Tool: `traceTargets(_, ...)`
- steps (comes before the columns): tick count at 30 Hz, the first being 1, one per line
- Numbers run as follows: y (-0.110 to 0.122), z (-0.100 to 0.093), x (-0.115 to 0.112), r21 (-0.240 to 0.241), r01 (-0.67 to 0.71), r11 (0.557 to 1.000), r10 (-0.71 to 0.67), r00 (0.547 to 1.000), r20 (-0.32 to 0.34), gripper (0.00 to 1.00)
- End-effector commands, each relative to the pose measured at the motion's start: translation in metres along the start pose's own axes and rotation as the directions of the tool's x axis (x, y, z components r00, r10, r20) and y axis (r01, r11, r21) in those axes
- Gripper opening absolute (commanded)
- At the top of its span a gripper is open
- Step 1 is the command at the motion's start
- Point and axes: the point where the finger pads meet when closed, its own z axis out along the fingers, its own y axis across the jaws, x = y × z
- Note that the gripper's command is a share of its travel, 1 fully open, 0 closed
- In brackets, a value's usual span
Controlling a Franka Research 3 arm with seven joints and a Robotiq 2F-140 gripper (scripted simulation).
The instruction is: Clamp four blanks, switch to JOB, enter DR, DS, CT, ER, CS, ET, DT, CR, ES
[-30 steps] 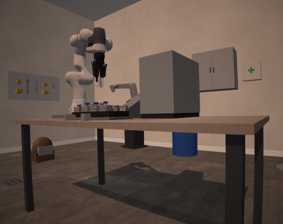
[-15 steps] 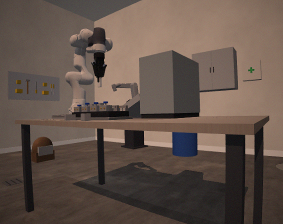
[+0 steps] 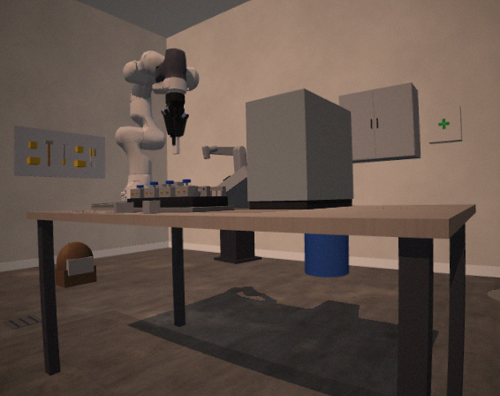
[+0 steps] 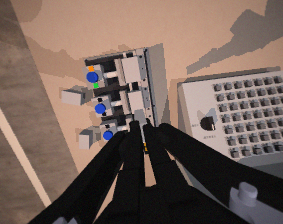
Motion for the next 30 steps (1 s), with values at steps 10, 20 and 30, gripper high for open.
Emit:
traceTargets(10,-0.105,-0.002,0.004,0.002,-0.005,1.0,0.005,1.0,0.0,0.0)
traceTargets(20,-0.105,-0.002,0.004,0.002,-0.005,1.0,0.005,1.0,0.0,0.0)
traceTargets(30,-0.105,-0.002,0.004,0.002,-0.005,1.0,0.005,1.0,0.0,0.0)
